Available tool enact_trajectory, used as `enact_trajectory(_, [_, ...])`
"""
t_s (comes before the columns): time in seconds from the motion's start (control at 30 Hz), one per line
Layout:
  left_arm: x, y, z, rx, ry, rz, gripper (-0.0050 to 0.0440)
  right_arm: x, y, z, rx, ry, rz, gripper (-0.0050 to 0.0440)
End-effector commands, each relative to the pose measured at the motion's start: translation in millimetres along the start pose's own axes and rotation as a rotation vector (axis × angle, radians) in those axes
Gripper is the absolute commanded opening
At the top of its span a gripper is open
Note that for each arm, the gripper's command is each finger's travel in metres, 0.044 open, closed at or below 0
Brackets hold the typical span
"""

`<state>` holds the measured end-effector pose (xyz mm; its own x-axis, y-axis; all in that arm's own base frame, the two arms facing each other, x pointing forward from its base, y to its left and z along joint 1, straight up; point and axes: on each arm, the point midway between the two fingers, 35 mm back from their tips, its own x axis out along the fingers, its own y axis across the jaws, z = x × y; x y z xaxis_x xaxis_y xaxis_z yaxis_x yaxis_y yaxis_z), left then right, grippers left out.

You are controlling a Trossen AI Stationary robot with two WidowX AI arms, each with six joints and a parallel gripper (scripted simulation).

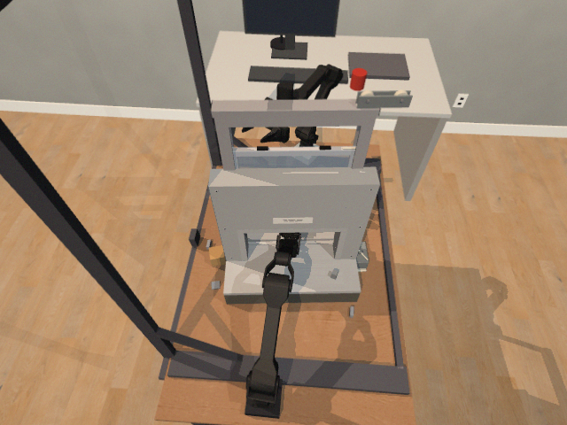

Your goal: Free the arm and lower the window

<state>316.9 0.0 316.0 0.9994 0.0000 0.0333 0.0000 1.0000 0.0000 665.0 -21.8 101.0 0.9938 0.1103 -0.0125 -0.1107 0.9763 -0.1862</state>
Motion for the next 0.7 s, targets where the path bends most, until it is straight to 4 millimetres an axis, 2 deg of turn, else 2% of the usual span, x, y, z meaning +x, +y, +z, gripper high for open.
enact_trajectory(0.0, [-1.0, 0.0, 6.9, 0.0, -0.017, 0.0, 0.04, 0.9, -5.2, 26.4, -0.009, -0.044, -0.008, 0.04])
enact_trajectory(0.53, [-1.0, 0.0, 6.9, 0.0, -0.017, 0.0, 0.04, 0.9, -5.2, 26.4, -0.009, -0.044, -0.008, 0.04])
enact_trajectory(0.57, [-1.0, 0.0, 6.9, 0.0, -0.017, 0.0, 0.04, 0.8, -6.1, 32.5, -0.028, -0.05, -0.009, 0.04])
enact_trajectory(0.67, [-1.0, 0.0, 6.9, 0.0, -0.017, 0.0, 0.04, 0.8, -6.1, 32.5, -0.028, -0.05, -0.009, 0.04])
